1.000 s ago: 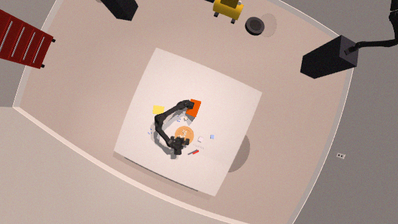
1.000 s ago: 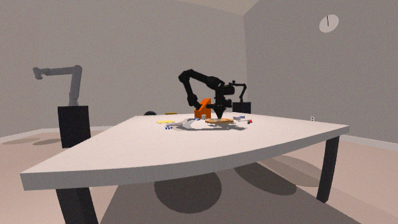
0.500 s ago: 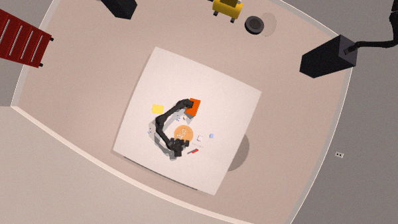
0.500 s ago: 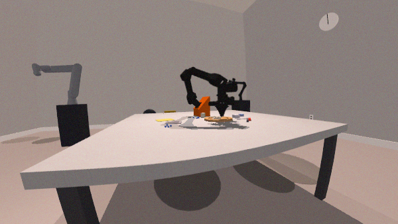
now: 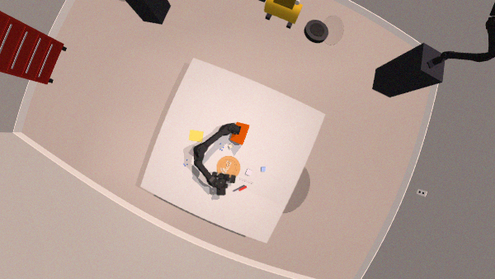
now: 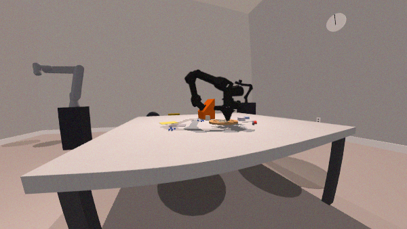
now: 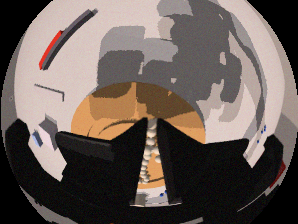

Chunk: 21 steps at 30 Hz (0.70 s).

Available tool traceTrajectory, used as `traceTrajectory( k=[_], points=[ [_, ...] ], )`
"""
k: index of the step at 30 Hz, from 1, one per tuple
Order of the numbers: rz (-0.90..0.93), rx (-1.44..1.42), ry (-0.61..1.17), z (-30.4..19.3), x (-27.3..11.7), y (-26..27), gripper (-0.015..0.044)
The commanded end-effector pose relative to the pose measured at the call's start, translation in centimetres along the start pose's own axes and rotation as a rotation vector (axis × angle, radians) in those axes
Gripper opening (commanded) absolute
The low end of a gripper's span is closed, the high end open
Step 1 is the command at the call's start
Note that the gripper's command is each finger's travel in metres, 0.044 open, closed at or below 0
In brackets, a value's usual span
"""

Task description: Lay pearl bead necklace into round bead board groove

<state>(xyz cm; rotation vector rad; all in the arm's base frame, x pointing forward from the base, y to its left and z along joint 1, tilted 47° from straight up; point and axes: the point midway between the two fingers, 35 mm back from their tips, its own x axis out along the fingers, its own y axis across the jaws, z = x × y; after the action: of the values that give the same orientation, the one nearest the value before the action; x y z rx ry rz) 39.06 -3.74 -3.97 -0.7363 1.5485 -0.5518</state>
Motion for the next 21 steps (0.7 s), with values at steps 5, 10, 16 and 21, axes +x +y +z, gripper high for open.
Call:
traceTrajectory(
  k=[5,10,16,21],
  points=[
    [0.001,-0.001,0.0,0.0,0.2,0.0,0.0026],
    [0.001,-0.001,0.0,0.0,0.2,0.0,0.0157],
    [0.001,-0.001,0.0,0.0,0.2,0.0,0.0315],
    [-0.001,-0.004,0.005,-0.2,-0.9,0.0,0.044]
  ],
)
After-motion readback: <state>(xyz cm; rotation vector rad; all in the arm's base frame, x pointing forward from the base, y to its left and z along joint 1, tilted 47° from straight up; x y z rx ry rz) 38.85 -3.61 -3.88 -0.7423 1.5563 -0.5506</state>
